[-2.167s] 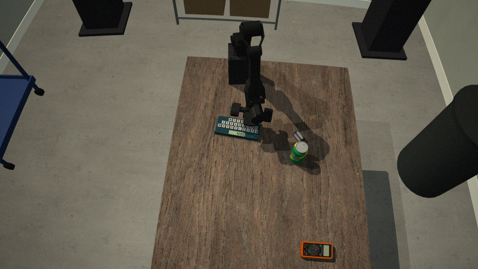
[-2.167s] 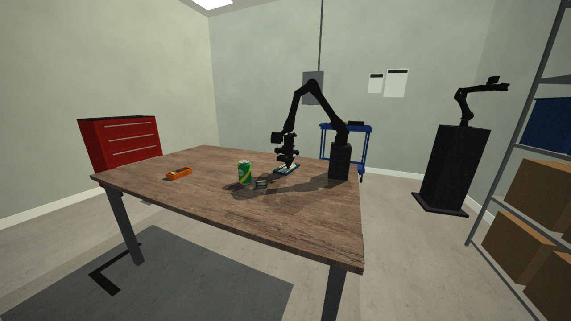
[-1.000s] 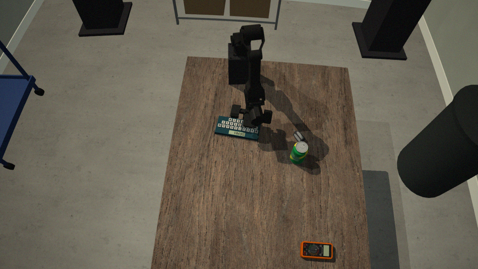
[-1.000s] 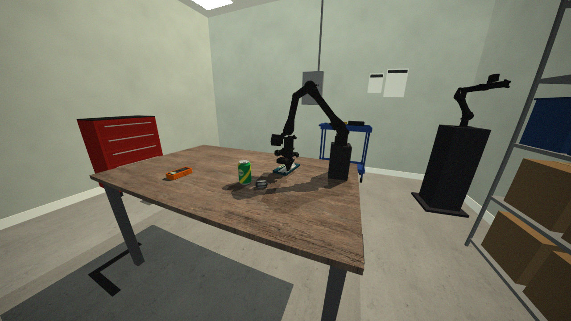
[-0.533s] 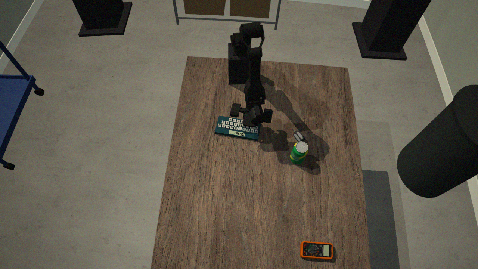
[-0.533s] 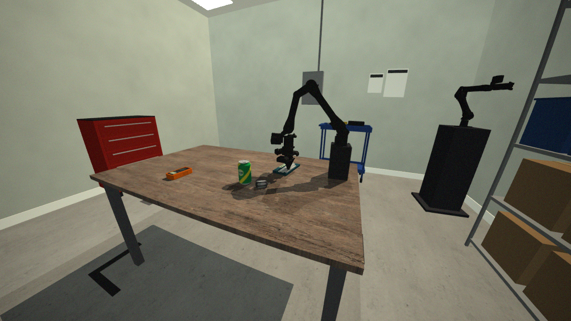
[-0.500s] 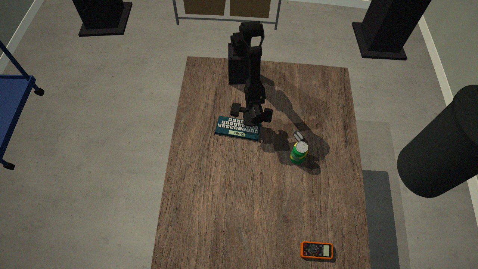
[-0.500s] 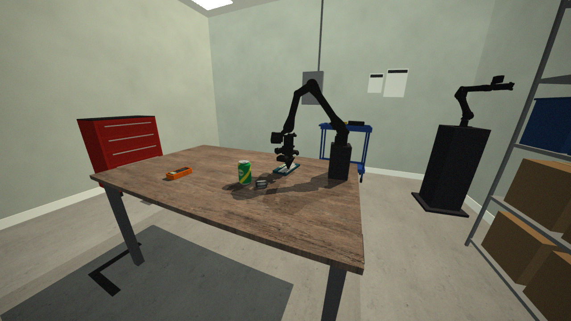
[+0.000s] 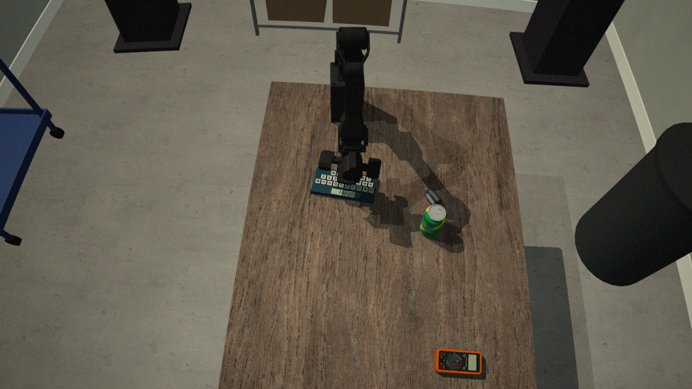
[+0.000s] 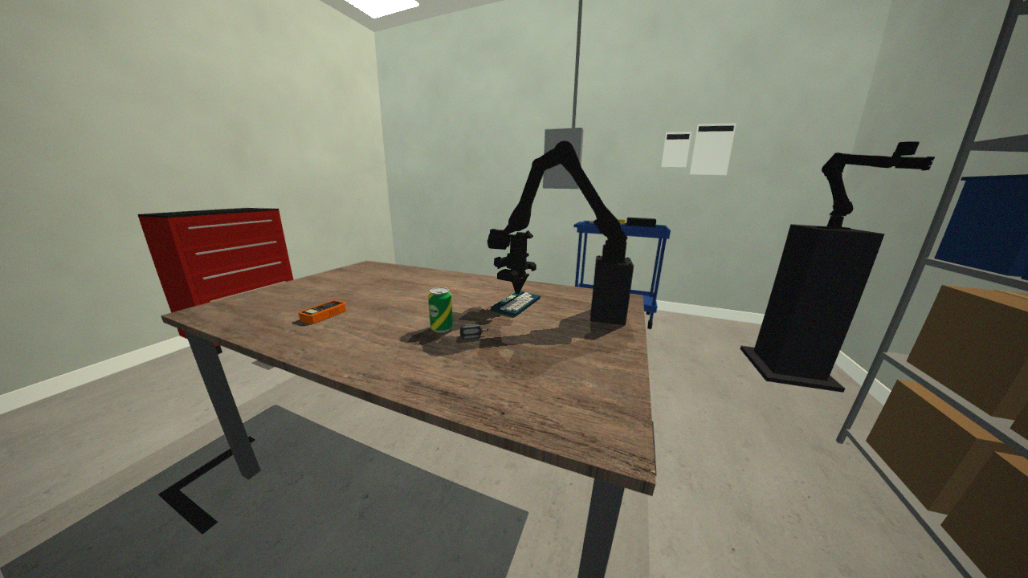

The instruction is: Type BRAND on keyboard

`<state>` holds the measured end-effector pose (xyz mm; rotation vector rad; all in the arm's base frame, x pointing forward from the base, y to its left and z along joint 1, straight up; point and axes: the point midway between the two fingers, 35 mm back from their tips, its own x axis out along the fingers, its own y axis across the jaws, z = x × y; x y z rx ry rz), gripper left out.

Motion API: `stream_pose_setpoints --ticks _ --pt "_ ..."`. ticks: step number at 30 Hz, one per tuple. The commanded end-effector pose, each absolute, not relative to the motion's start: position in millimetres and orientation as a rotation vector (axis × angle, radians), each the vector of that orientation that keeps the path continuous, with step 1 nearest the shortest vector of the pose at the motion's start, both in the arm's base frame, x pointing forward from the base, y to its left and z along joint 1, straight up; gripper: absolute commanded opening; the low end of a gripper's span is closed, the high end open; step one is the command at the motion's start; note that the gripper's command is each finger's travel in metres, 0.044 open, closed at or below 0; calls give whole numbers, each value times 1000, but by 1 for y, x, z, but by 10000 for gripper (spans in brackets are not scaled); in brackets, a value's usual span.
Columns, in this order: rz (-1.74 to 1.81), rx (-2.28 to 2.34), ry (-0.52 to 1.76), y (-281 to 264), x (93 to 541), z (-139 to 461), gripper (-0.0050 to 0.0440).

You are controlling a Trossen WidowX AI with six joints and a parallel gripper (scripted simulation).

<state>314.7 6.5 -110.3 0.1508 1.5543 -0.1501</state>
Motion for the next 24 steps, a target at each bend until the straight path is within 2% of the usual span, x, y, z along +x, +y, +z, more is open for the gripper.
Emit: stream_pose_setpoints --ticks 1,24 --pt "-146 151 1547 -19 329 -108 -50" --pt "-145 148 1544 -18 330 -134 -50"
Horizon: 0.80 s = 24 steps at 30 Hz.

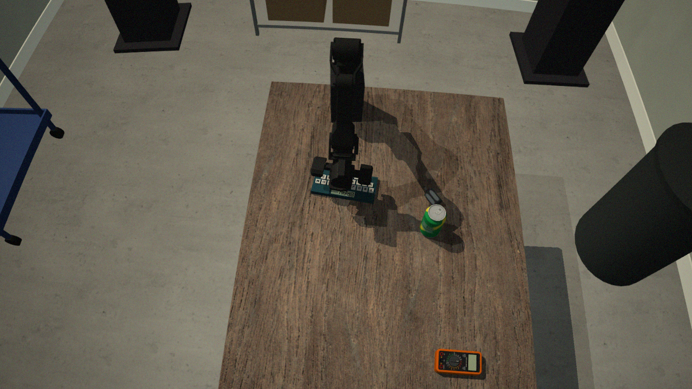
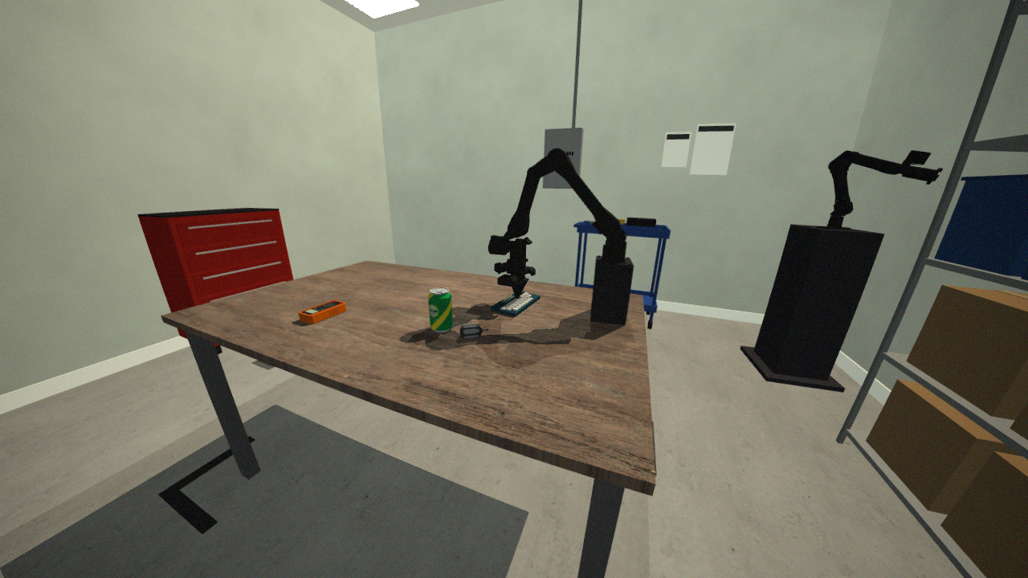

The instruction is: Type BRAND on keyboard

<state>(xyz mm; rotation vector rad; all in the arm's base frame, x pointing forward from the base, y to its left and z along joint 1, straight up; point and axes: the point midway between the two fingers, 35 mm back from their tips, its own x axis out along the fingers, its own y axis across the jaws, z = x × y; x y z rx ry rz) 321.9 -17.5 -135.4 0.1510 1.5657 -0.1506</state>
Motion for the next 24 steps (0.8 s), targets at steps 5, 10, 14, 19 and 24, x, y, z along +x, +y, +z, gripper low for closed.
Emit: stream_pose_setpoints --ticks 5,10,14,19,24 --pt "-145 148 1544 -18 330 -141 -50" --pt "-145 148 1538 -18 331 -139 -50" --pt "-148 150 1540 -18 329 -138 -50" --pt "-148 150 1540 -18 329 -138 -50" --pt "-148 150 1540 -18 329 -138 -50"
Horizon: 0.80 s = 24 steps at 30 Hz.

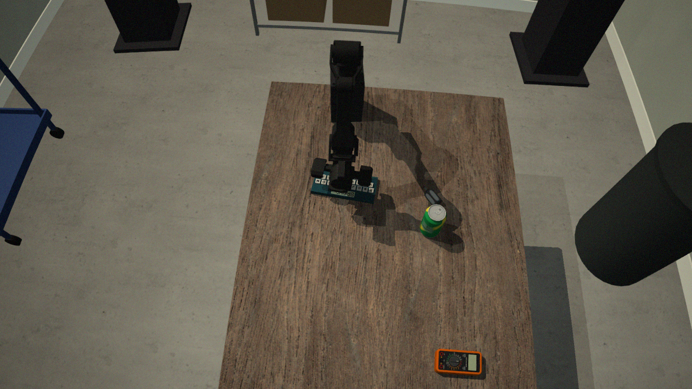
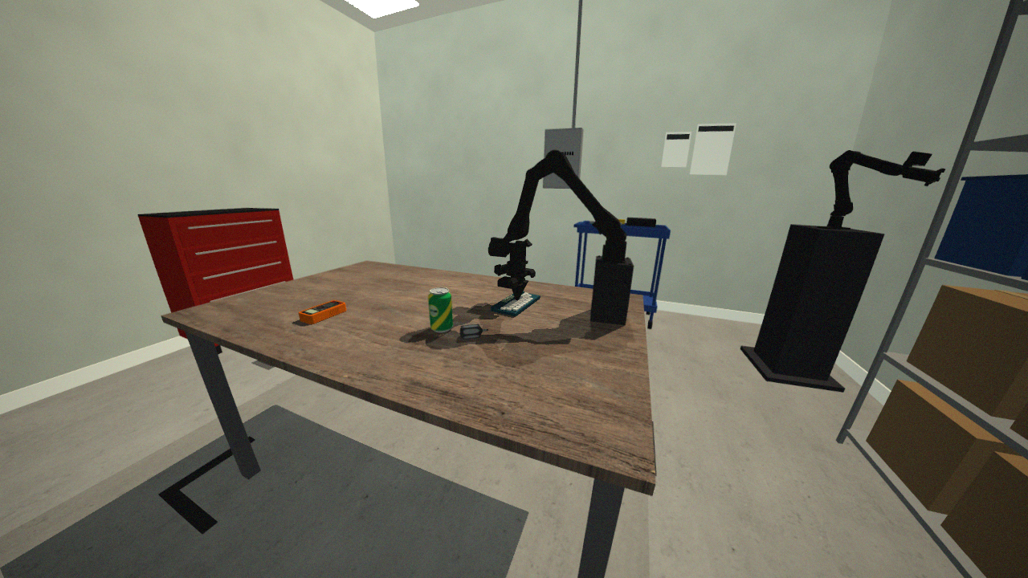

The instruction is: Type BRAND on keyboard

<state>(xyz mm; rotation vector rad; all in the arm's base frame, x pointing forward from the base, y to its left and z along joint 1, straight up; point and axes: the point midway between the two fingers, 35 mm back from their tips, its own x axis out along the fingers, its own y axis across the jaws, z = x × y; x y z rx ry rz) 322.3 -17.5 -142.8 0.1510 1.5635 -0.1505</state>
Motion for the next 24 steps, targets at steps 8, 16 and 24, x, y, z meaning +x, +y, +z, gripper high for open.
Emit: stream_pose_setpoints --ticks 8,16,24 --pt "-147 150 1533 -18 332 -137 -50" --pt "-148 150 1540 -18 329 -138 -50" --pt "-145 148 1532 -18 329 -101 -50"
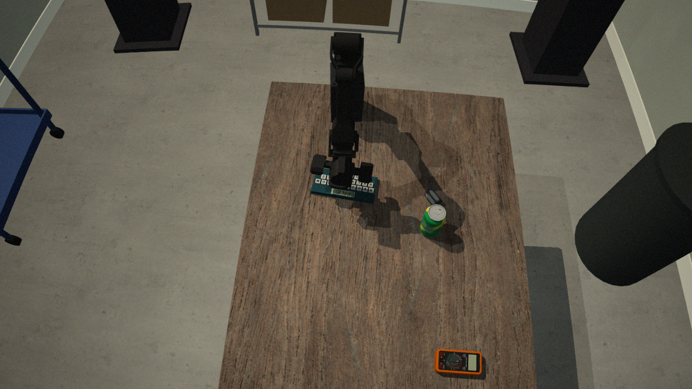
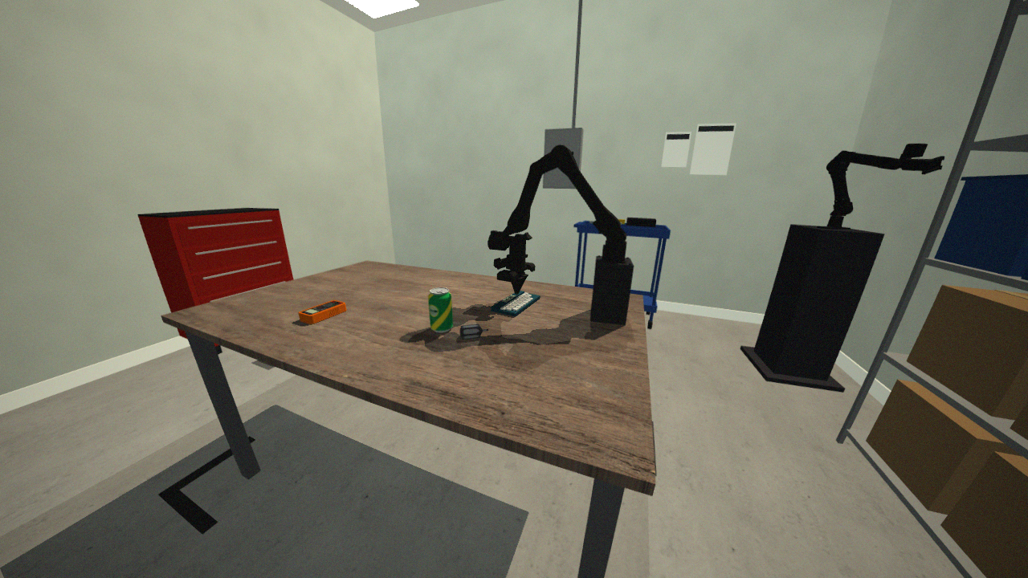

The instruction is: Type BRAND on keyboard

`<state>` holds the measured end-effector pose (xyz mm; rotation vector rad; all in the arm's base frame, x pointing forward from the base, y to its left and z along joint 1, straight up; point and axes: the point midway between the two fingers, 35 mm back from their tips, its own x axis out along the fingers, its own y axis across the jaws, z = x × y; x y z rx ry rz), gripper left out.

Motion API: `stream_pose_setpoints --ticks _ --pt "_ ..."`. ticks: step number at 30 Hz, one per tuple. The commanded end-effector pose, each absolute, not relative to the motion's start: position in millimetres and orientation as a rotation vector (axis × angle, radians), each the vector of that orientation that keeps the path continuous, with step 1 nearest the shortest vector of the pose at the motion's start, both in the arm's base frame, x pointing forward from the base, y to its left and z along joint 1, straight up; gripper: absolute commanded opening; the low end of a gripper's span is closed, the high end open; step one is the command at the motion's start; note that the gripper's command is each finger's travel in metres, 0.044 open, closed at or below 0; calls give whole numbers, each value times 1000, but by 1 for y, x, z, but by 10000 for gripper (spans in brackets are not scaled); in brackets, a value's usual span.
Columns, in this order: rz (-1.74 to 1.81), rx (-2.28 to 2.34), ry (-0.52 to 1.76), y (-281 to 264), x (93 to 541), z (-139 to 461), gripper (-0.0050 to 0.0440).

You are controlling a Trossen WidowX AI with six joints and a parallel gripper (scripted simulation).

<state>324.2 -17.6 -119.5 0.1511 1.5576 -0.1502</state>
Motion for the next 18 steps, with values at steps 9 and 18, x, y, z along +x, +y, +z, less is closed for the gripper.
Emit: stream_pose_setpoints --ticks 9,18 --pt "-146 154 1528 21 306 -106 -50" --pt "-147 152 1534 41 287 -108 -50"
